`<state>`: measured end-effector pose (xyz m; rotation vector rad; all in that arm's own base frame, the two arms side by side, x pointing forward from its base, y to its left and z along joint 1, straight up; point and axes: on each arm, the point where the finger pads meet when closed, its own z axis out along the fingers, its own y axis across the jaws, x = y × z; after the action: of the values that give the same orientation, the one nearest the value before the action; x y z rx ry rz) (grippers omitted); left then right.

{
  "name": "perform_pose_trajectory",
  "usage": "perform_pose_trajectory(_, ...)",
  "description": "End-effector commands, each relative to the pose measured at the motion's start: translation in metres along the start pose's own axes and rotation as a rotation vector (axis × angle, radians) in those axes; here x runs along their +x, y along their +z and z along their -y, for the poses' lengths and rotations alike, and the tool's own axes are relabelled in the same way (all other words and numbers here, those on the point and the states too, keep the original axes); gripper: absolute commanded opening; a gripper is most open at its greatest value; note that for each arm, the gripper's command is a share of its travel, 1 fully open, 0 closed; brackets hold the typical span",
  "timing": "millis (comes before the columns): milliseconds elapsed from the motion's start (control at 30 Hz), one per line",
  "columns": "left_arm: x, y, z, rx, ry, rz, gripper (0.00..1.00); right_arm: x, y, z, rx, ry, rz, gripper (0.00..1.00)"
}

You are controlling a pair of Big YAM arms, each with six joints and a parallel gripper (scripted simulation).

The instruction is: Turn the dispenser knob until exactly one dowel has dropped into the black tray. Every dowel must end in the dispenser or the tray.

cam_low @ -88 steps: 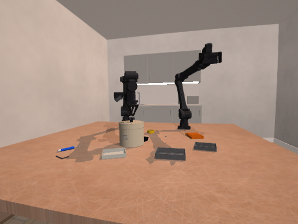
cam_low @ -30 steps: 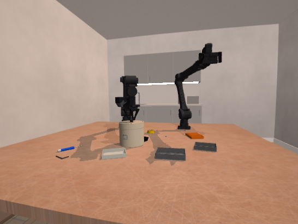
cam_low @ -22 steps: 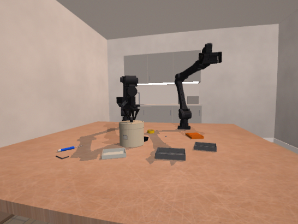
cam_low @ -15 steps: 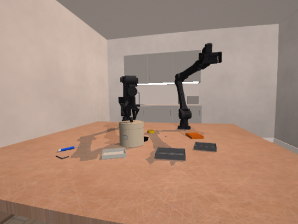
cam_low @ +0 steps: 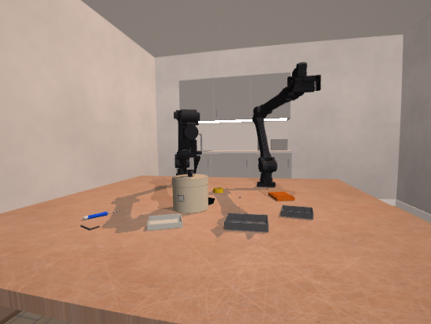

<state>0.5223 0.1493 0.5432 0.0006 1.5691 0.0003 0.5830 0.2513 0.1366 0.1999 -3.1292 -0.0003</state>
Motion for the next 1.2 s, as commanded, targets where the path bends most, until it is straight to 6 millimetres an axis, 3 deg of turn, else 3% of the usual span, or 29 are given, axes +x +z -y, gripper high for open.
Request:
perform_pose_trajectory(0,-0.012,-0.0008,0.0053,0.008,0.014,0.013,1.0,-0.0067,0.0126,0.009,-0.003,-0.153,-0.005,0.0)
perform_pose_trajectory(133,-0.012,-0.0008,0.0053,0.008,0.014,0.013,1.0,-0.0068,0.0126,0.0091,-0.004,-0.259,-0.005,0.0)
perform_pose_trajectory(233,-0.012,-0.0008,0.0053,0.008,0.014,0.013,1.0,-0.0068,0.0126,0.0091,-0.004,-0.196,-0.005,0.0)
perform_pose_trajectory(267,-0.012,-0.0008,0.0053,0.008,0.014,0.013,1.0,-0.009,0.0093,0.0086,-0.005,-0.311,0.003,0.0)
perform_pose_trajectory(700,-0.012,-0.0008,0.0053,0.008,0.014,0.013,1.0,-0.0072,0.0126,0.0098,-0.008,-0.654,-0.004,0.0)
perform_pose_trajectory(800,-0.012,-0.0008,0.0053,0.008,0.014,0.013,1.0,-0.0072,0.0126,0.0098,-0.008,-0.592,-0.004,0.0)
perform_pose_trajectory(833,-0.012,-0.0008,0.0053,0.008,0.014,0.013,1.0,-0.0109,0.0072,0.0089,-0.007,-0.707,0.009,0.0)
perform_pose_trajectory(1167,-0.012,-0.0008,0.0053,0.008,0.014,0.013,1.0,-0.0106,0.0088,0.0095,-0.009,-0.97,0.008,0.0)
